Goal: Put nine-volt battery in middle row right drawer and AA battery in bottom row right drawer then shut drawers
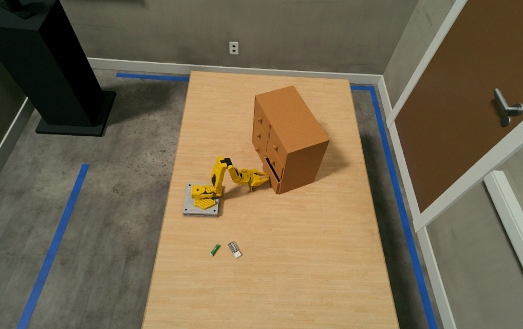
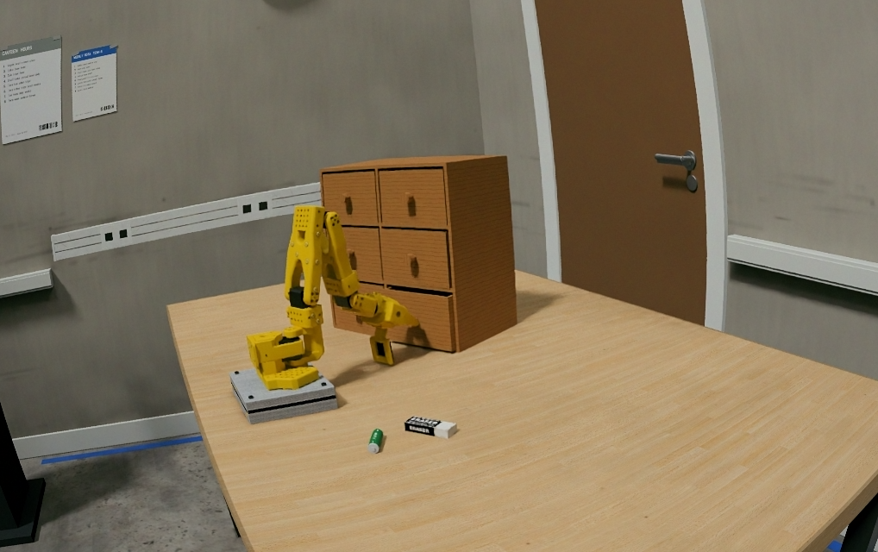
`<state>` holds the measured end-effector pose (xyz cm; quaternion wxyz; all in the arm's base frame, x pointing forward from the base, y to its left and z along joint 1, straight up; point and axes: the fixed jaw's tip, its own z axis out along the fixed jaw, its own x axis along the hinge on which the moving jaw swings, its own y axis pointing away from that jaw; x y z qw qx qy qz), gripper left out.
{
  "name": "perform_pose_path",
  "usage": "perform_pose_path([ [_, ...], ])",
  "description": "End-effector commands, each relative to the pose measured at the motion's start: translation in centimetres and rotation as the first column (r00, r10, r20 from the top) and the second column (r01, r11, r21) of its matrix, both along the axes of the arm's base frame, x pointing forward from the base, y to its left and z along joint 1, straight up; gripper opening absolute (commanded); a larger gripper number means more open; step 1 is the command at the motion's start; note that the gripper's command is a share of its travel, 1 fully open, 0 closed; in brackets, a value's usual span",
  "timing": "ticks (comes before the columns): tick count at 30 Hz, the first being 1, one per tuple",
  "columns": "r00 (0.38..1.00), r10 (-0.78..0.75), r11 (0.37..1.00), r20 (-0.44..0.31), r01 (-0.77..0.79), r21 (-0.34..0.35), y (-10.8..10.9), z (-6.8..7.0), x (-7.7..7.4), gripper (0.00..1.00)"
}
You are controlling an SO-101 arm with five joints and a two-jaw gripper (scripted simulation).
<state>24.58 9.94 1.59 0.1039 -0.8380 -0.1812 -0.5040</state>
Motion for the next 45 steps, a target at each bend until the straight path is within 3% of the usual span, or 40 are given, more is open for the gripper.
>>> perform_pose_path([
  [1,1.000,-0.008,1.000,-0.001,0.008,0.007,-0.3,0.1,-0.4,0.00],
  [45,1.000,-0.008,1.000,0.000,0.008,0.006,-0.8,0.1,-1.6,0.00],
])
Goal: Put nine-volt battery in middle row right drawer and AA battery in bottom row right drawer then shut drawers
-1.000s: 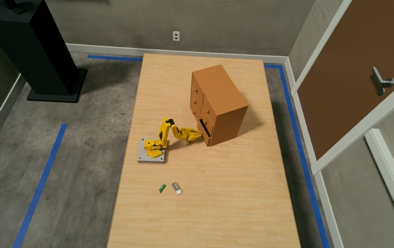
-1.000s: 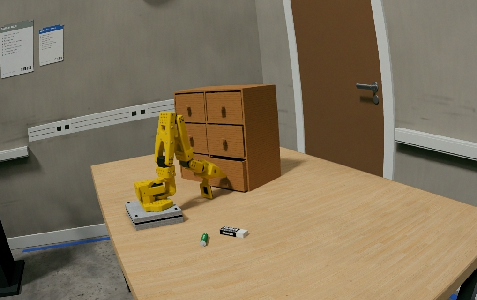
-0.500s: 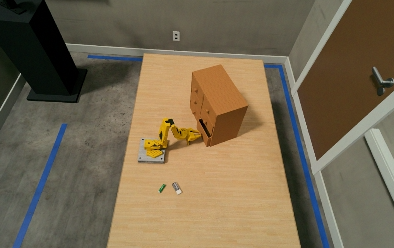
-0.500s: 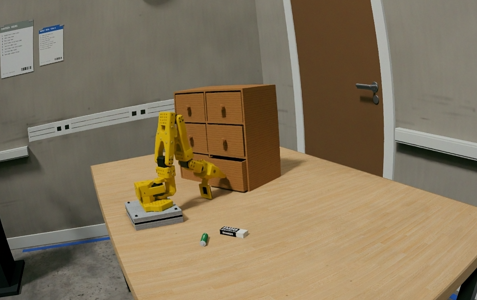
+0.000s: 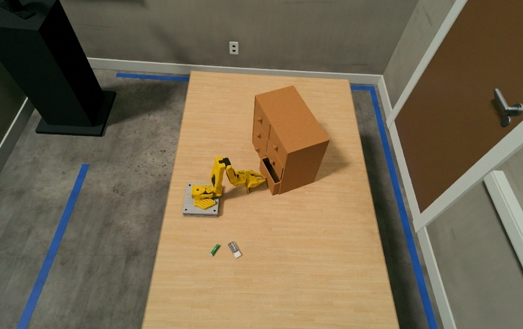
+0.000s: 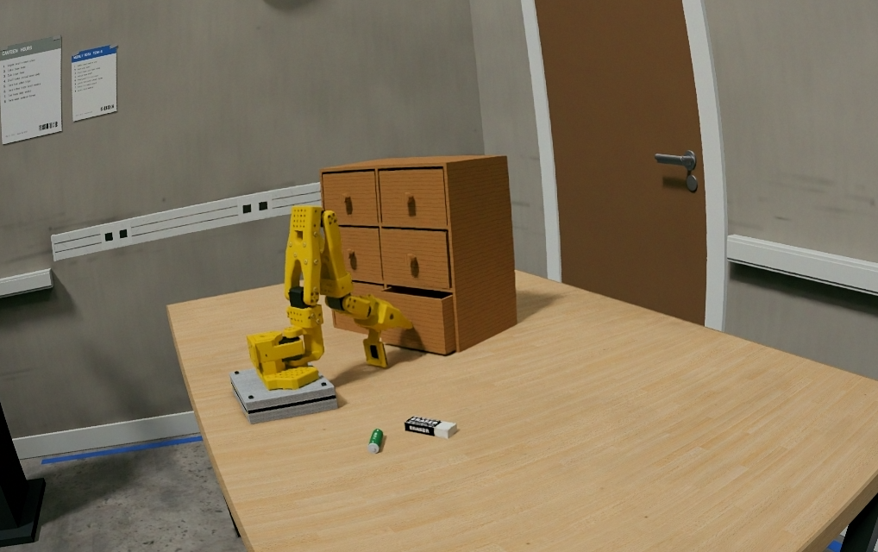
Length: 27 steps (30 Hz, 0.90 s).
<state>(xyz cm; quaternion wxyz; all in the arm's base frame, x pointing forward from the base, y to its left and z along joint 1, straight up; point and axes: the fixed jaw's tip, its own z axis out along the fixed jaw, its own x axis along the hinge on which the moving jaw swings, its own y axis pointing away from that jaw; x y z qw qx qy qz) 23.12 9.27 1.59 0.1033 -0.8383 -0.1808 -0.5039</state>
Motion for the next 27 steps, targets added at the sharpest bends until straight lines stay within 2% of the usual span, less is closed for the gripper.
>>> perform_pose_path([
  [1,1.000,-0.007,1.000,0.000,0.007,0.007,-0.14,0.10,-0.18,0.00],
  [12,1.000,-0.007,1.000,0.000,0.007,0.007,-0.14,0.10,-0.18,0.00],
  [27,1.000,-0.007,1.000,0.000,0.007,0.007,-0.54,0.10,-1.06,0.00],
])
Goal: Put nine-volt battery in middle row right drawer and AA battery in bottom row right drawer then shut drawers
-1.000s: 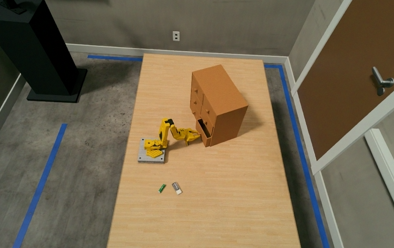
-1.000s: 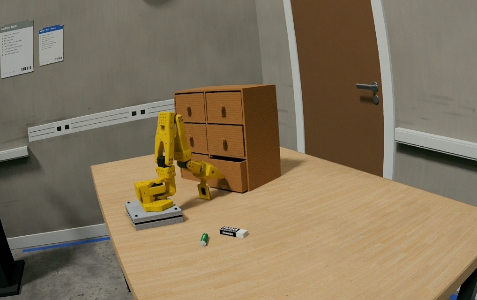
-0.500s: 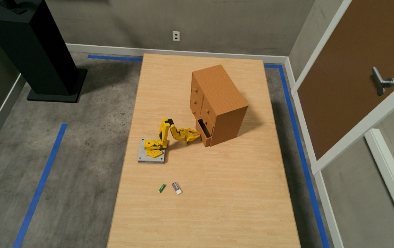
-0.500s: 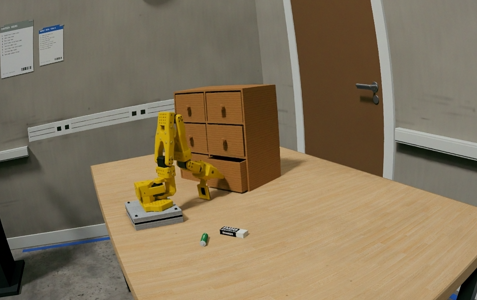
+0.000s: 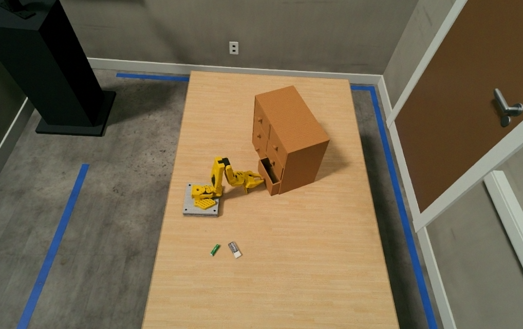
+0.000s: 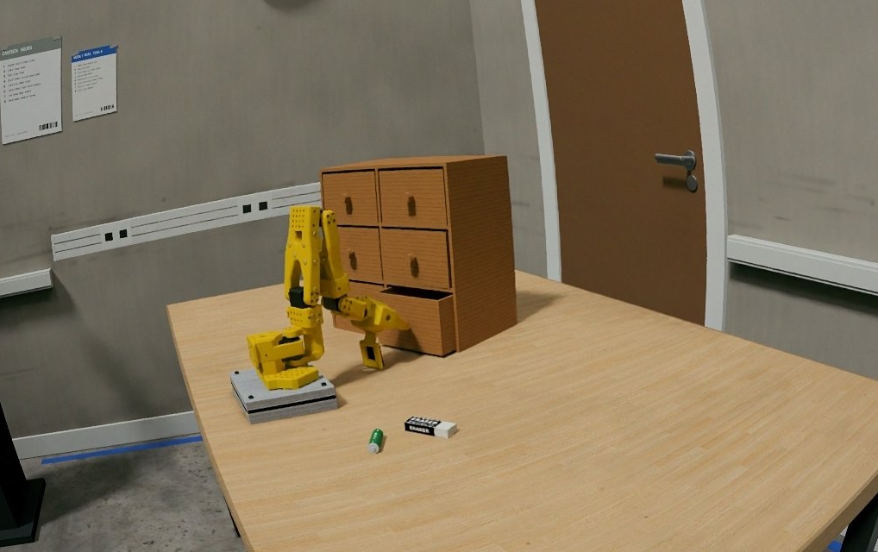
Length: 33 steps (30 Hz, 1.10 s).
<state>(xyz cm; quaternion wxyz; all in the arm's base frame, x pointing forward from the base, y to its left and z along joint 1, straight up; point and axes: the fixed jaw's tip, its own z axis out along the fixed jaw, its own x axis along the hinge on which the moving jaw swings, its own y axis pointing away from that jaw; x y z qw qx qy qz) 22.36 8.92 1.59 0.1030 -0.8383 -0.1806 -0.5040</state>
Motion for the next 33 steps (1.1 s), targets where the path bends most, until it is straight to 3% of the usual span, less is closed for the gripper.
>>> perform_pose_path([
  [1,1.000,-0.006,1.000,0.000,0.006,0.007,-0.19,0.10,-0.30,0.00],
  [33,1.000,-0.007,1.000,0.000,0.007,0.007,-0.60,0.10,-1.24,0.00],
])
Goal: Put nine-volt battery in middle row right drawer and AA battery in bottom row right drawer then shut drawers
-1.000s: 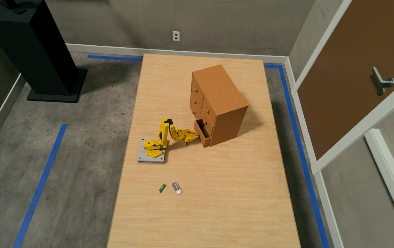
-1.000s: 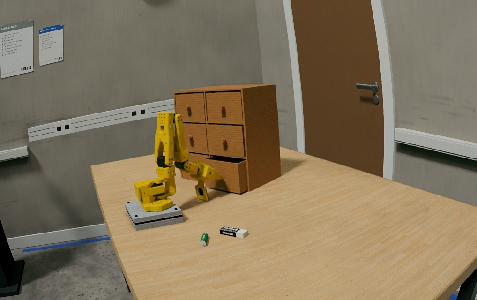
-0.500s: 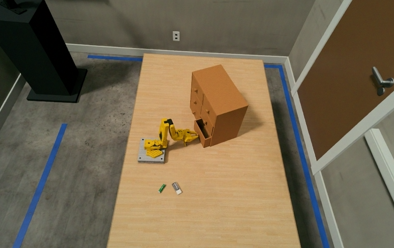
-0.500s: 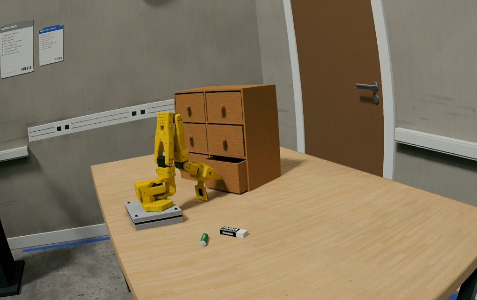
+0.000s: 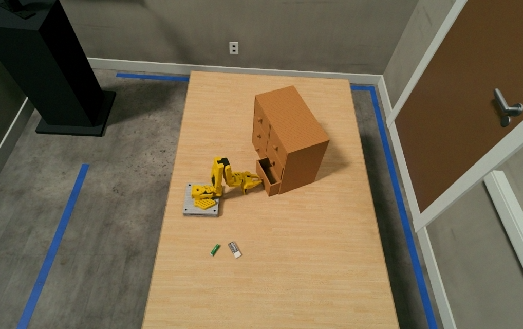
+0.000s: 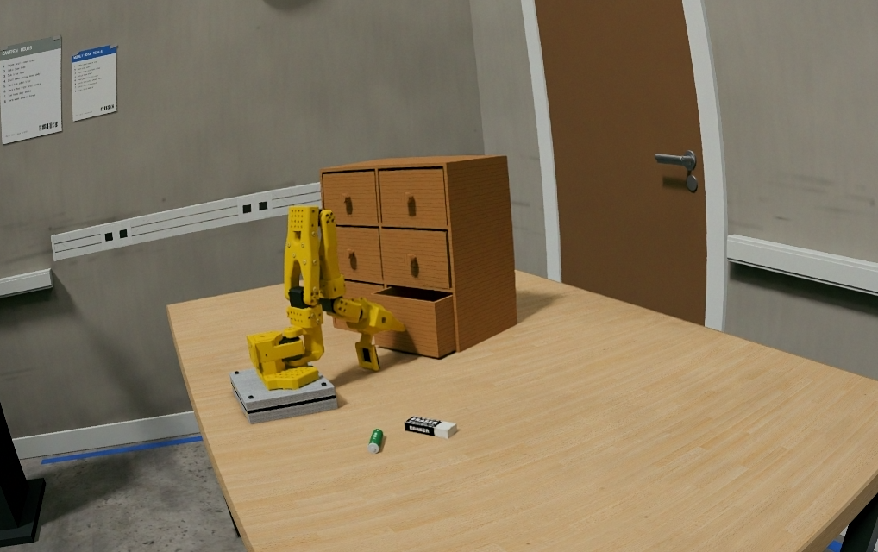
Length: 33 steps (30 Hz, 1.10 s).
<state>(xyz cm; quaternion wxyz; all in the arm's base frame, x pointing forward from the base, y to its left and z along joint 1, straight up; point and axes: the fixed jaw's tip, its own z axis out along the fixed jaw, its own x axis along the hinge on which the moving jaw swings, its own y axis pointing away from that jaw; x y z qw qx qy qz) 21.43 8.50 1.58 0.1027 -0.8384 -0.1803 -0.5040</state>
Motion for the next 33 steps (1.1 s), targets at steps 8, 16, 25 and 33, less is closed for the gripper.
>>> perform_pose_path([
  [8,1.000,-0.006,1.000,0.000,0.006,0.007,-0.25,0.10,-0.47,0.00],
  [16,1.000,-0.006,1.000,0.000,0.006,0.007,-0.25,0.10,-0.47,0.00],
  [25,1.000,-0.006,1.000,0.000,0.006,0.007,-0.38,0.10,-0.76,0.00],
  [33,1.000,-0.006,1.000,0.000,0.006,0.007,-0.59,0.10,-1.24,0.00],
])
